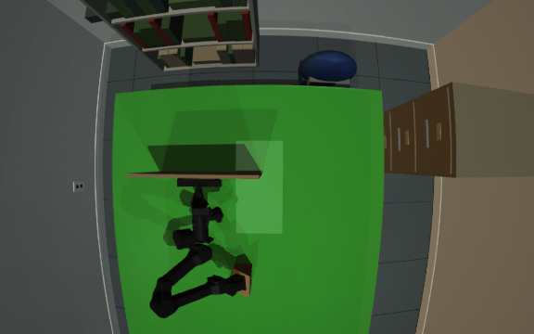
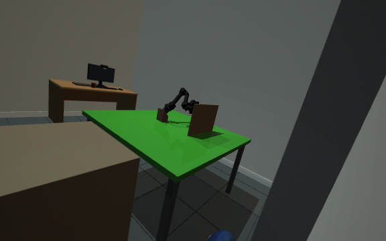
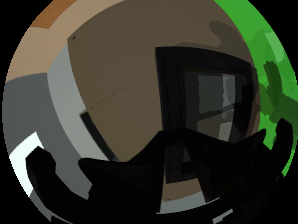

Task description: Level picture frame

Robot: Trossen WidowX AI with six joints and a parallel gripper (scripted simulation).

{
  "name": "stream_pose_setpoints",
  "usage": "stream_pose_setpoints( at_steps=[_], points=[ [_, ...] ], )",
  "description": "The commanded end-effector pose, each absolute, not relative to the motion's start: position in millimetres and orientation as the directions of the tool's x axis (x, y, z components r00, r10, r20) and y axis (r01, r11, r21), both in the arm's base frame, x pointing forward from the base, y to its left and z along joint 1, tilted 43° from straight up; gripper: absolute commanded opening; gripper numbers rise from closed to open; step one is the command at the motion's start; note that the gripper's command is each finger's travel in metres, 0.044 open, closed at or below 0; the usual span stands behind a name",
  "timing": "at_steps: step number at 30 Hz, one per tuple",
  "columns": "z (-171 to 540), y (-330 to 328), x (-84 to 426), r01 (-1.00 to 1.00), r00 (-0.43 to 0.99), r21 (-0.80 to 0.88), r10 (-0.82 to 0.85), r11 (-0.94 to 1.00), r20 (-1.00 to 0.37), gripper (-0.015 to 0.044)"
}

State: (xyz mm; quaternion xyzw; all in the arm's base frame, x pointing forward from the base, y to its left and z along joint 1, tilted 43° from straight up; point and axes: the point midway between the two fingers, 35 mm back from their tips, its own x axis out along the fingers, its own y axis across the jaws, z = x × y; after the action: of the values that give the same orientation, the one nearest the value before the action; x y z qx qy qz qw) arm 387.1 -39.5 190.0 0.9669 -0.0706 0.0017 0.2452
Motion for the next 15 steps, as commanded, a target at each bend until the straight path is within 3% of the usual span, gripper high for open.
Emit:
stream_pose_setpoints(
  at_steps=[1,15],
  points=[
    [190.0,-39.5,387.0,-0.137,0.990,0.474,-0.135,-0.870,0.038,0.0000],
    [189.7,-39.0,387.2,-0.136,0.990,0.511,-0.136,-0.849,0.038,0.0000]
  ],
)
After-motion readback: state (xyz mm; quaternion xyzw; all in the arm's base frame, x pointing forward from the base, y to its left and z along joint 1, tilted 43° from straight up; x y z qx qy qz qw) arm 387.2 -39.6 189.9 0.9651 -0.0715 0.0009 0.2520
